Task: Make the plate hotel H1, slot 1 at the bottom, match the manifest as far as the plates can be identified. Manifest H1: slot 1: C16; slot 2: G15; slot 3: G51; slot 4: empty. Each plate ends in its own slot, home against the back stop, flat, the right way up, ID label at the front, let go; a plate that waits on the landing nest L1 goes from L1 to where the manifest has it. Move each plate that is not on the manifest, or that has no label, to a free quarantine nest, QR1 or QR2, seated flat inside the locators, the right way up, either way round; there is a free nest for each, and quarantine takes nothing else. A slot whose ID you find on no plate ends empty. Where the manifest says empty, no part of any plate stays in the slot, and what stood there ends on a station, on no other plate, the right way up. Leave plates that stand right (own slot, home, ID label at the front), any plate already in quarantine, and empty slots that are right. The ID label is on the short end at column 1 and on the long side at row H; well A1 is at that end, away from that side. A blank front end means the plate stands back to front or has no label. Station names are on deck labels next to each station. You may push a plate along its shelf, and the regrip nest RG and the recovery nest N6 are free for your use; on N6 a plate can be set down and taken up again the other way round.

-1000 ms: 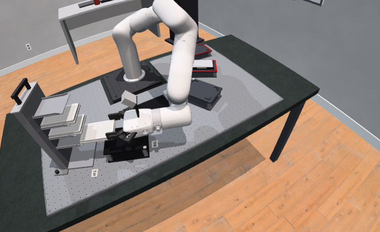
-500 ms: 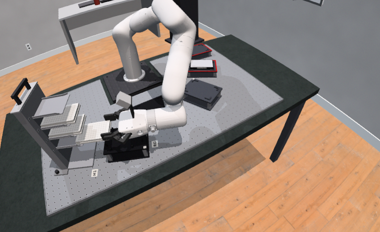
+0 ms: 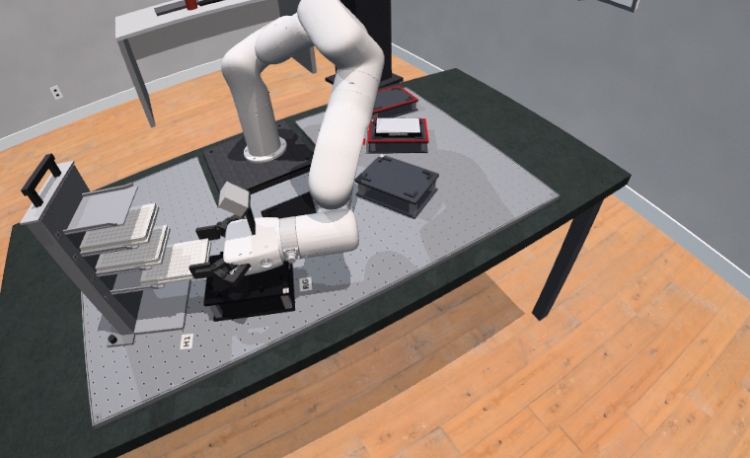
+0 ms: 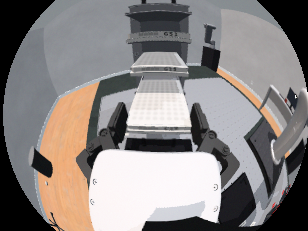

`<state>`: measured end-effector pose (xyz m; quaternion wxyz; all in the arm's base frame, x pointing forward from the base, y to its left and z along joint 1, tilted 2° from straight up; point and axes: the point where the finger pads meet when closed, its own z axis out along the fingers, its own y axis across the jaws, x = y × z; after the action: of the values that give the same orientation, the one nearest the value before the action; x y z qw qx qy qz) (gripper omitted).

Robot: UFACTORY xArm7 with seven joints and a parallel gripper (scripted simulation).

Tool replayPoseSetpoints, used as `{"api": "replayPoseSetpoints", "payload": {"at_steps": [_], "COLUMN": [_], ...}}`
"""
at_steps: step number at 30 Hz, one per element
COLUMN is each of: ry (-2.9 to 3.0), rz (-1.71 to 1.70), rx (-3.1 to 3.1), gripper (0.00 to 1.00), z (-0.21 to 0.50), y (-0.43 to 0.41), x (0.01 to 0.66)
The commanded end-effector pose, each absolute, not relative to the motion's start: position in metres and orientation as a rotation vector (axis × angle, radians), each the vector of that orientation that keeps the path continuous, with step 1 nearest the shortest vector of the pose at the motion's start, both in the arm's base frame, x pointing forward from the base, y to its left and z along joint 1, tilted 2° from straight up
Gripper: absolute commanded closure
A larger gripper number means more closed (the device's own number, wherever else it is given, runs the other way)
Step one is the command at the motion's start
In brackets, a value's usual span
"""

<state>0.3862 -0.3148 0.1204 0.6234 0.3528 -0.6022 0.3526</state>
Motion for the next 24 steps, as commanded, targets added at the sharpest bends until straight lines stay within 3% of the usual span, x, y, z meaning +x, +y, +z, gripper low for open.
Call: {"api": "replayPoseSetpoints", "payload": {"at_steps": [1, 24], "ry": [-1.385, -1.385], "rz": [0.812, 0.812], "rx": [0.808, 0.808], "gripper": [1.0, 1.0], "z": [0.122, 0.123], "y": [-0.321, -0.333], "x": [0.384, 0.377]}}
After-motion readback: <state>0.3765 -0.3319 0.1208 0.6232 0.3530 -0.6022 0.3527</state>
